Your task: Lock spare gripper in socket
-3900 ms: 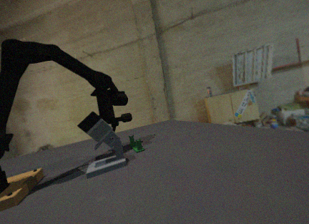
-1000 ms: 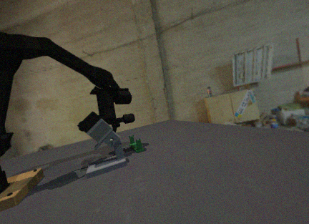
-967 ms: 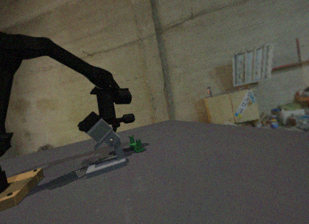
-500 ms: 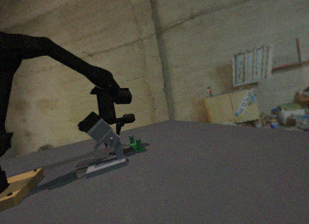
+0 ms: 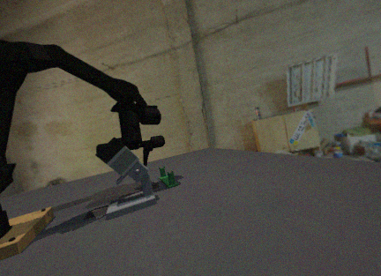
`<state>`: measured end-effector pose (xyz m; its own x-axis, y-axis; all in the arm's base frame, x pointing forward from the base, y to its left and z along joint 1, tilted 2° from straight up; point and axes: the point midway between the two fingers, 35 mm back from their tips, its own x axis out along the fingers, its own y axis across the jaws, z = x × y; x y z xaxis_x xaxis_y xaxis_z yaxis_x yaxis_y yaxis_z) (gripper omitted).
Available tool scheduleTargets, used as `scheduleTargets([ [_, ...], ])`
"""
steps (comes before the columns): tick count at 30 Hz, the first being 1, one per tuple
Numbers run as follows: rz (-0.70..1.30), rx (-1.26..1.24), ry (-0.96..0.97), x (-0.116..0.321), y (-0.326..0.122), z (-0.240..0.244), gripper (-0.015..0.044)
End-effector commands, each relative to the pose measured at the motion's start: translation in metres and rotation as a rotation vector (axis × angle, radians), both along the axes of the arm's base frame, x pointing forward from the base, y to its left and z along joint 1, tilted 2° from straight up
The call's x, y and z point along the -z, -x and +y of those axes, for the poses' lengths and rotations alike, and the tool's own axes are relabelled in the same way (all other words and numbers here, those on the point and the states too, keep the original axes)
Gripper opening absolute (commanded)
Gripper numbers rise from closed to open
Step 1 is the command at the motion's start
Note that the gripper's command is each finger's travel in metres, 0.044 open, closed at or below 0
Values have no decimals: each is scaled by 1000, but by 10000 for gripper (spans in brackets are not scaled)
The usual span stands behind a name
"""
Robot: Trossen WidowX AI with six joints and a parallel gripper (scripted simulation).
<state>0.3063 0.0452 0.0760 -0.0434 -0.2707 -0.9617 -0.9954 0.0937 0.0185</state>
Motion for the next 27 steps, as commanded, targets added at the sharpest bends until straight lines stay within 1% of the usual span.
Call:
scheduleTargets([
  [1, 0, 1, -2, -7, 0, 6, 200],
  [27, 3, -16, 9, -52, -4, 39, 200],
])
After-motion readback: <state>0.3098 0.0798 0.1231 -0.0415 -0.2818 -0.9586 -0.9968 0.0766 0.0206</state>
